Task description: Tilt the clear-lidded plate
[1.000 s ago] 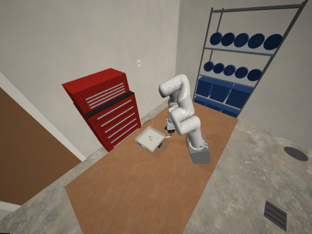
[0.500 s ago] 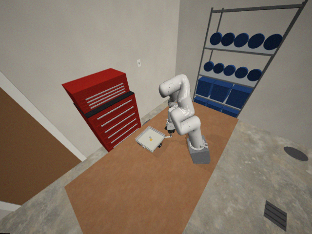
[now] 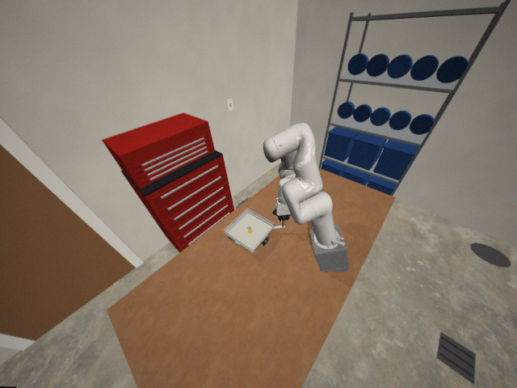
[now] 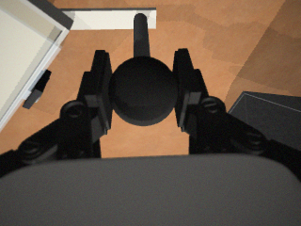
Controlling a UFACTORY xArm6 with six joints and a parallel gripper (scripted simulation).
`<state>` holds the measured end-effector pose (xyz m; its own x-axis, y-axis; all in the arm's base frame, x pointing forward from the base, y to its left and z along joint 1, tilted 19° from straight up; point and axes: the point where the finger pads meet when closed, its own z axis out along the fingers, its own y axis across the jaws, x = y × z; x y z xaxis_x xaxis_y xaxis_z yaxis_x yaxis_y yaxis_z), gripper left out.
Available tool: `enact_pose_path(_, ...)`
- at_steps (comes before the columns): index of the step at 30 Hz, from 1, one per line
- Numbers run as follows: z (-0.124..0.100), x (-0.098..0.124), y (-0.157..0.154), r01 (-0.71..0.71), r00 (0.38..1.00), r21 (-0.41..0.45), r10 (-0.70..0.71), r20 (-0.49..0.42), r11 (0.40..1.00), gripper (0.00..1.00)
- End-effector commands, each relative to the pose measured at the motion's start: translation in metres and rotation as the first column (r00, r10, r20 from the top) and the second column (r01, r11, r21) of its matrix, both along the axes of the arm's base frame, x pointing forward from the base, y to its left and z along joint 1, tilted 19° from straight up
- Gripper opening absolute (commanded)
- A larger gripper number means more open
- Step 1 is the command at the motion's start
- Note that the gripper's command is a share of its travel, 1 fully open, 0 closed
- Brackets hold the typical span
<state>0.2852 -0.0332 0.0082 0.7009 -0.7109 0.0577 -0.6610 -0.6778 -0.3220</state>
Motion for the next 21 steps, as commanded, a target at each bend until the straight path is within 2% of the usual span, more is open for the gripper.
enact_pose_path(1,-0.0006,-0.0002,0.0004,-0.001,1.000,0.003,0.001,-0.001,1.000,0.00)
enact_pose_path(21,0.0021,0.0007,-0.0002,-0.001,1.000,0.003,0.001,-0.001,1.000,0.00)
